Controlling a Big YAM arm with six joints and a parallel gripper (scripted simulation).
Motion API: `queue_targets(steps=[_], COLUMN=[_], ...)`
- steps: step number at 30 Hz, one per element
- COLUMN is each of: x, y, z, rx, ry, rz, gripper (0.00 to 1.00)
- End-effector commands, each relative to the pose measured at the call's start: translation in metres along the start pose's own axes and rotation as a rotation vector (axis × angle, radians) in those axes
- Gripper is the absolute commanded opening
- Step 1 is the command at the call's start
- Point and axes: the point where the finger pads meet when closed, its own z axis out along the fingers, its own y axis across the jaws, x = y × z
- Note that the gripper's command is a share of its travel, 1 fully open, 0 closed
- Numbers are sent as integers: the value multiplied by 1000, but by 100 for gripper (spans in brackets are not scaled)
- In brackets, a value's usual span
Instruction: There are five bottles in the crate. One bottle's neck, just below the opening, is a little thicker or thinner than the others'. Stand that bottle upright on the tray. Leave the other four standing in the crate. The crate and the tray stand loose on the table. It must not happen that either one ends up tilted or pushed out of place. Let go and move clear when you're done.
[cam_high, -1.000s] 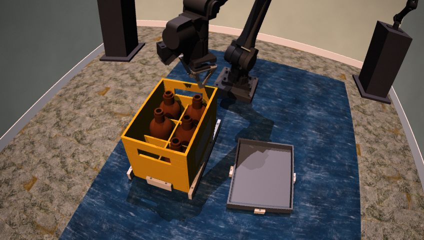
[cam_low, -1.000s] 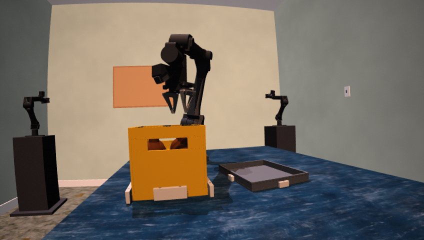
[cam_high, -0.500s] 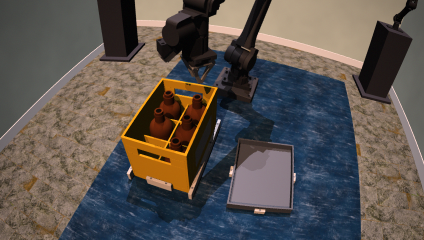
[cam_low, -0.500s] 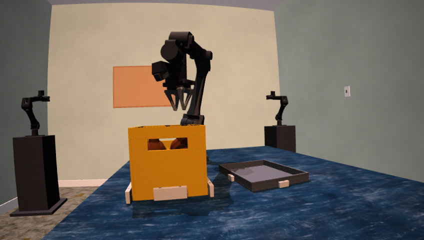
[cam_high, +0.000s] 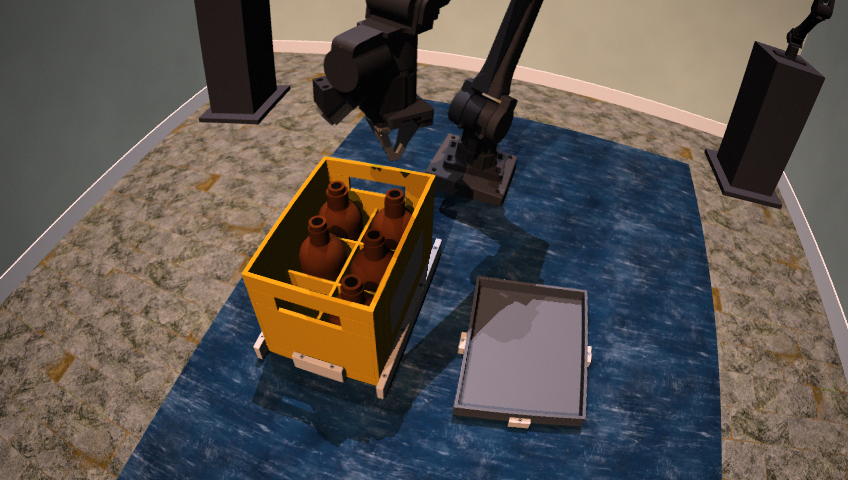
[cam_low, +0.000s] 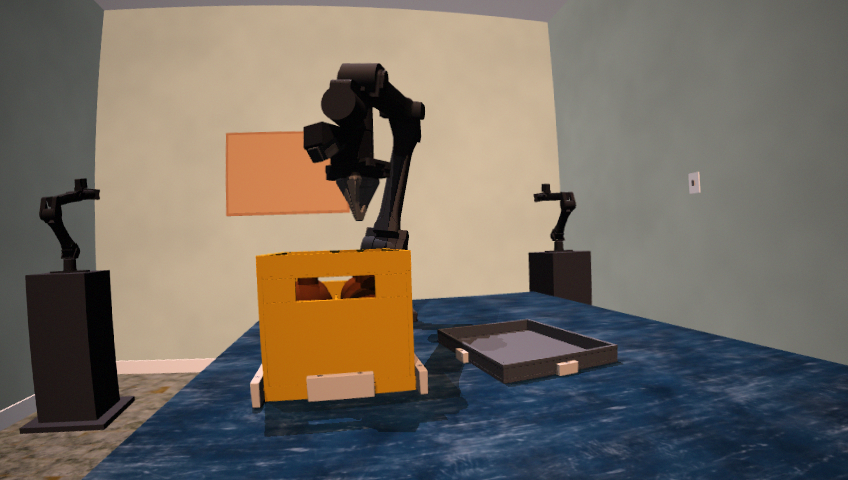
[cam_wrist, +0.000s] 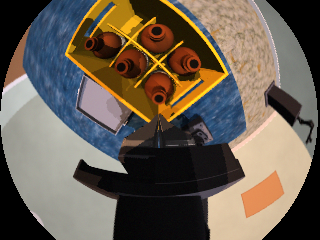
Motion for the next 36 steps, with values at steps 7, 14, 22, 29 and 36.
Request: queue_targets(steps=[7, 14, 22, 29, 36], x=[-10, -10, -65, -66, -75], y=[4, 4, -30, -57, -63], z=[-17, -17, -21, 4, -10], rx=[-12, -12, -13, 4, -5], ry=[-34, -34, -62, 24, -26], rz=[-8, -8, -6, -21, -2], gripper=[0, 0, 0, 61, 61])
